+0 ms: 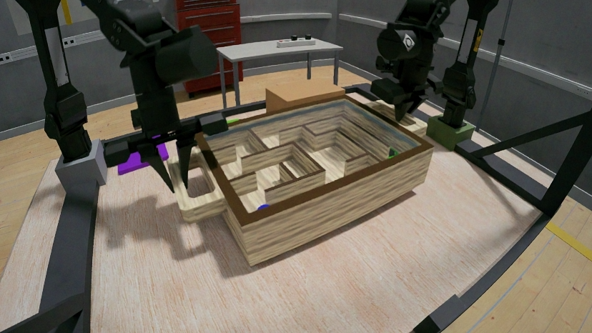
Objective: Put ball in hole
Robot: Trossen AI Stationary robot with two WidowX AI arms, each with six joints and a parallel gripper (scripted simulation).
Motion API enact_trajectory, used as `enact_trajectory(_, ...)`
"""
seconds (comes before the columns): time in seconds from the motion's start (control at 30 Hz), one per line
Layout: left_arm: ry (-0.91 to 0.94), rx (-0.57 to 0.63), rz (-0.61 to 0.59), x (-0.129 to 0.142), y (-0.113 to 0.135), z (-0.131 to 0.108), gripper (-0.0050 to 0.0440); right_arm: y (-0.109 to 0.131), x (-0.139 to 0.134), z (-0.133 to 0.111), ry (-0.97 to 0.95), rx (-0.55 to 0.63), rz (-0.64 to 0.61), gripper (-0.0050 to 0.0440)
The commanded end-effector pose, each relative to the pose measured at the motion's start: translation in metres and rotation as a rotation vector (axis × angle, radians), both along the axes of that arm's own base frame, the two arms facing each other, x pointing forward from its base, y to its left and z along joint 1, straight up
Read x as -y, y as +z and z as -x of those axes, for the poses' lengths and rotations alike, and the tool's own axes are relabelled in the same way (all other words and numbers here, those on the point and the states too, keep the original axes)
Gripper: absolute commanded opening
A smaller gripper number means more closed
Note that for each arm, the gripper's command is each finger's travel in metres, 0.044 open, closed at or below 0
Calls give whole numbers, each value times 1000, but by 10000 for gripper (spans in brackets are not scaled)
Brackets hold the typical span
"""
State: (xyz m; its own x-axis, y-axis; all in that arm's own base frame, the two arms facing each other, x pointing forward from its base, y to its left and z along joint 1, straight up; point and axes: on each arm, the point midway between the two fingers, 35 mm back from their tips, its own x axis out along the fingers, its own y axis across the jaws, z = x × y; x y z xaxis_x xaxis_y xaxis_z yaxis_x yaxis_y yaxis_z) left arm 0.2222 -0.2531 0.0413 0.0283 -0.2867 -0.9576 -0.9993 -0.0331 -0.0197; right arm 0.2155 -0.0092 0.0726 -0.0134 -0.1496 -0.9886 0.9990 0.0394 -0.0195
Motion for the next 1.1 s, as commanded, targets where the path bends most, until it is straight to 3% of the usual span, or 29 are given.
enact_trajectory(0.0,-12,7,70,7,27,-2,-50,4,2,-3,1,57,-12,-50)
enact_trajectory(0.07,-9,39,81,0,8,4,-50,16,3,-9,2,12,-43,-50)
enact_trajectory(0.1,-13,12,92,6,28,-4,-50,3,2,0,1,51,-35,-50)
enact_trajectory(0.17,-14,-2,74,9,33,-5,-50,-2,1,1,0,70,-3,-50)
enact_trajectory(0.43,-16,-42,54,9,32,-4,-50,-4,0,-1,1,105,0,-50)
enact_trajectory(0.47,-12,-71,44,9,39,-9,-50,-14,1,3,0,124,12,-50)
enact_trajectory(0.57,-13,-25,53,4,23,2,-50,3,0,-6,2,76,-14,-50)
enact_trajectory(0.63,-14,-37,43,12,41,-5,-50,-5,-1,-3,0,114,24,-50)
enact_trajectory(0.67,-11,-15,30,5,22,3,-50,4,0,-8,1,72,18,-50)
enact_trajectory(0.83,-12,23,54,4,13,5,-50,13,1,-10,2,31,-16,-50)
enact_trajectory(1.07,-9,65,16,14,17,-1,-50,18,-3,-11,0,13,55,-50)
